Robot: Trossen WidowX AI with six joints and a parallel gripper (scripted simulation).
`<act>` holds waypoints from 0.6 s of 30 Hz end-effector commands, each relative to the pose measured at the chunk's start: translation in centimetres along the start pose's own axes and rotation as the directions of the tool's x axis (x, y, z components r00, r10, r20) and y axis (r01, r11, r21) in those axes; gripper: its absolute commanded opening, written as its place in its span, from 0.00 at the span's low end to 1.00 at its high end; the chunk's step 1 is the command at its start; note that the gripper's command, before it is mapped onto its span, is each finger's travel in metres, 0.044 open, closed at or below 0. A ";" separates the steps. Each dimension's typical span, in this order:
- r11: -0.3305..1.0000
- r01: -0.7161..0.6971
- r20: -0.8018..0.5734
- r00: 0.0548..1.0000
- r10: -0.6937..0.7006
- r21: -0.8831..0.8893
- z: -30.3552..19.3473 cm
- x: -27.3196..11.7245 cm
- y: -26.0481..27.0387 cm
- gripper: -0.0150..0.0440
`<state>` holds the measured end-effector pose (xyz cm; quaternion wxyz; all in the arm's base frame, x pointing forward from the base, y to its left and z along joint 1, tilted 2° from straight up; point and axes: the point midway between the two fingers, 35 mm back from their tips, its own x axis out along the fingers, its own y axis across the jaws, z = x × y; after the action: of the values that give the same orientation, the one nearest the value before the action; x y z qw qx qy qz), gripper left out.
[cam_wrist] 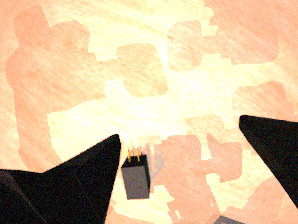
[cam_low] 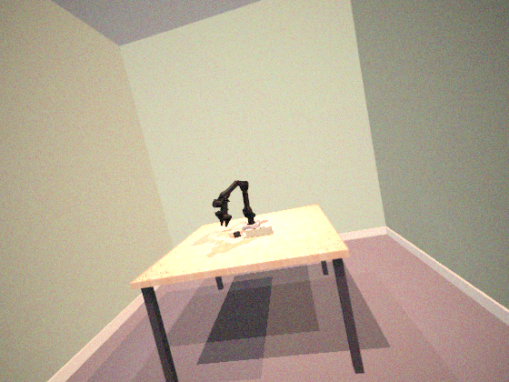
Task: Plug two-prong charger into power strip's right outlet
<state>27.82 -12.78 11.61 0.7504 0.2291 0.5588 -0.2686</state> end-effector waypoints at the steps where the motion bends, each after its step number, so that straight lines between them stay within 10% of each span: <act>1: 1.000 -0.016 -0.075 0.997 0.017 0.009 -1.6 0.5 1.4 1.00; 18: 1.000 0.000 -0.332 0.943 0.002 0.007 -7.3 1.4 5.5 1.00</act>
<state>26.57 -4.54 8.56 0.6513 0.2693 0.6723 -0.2267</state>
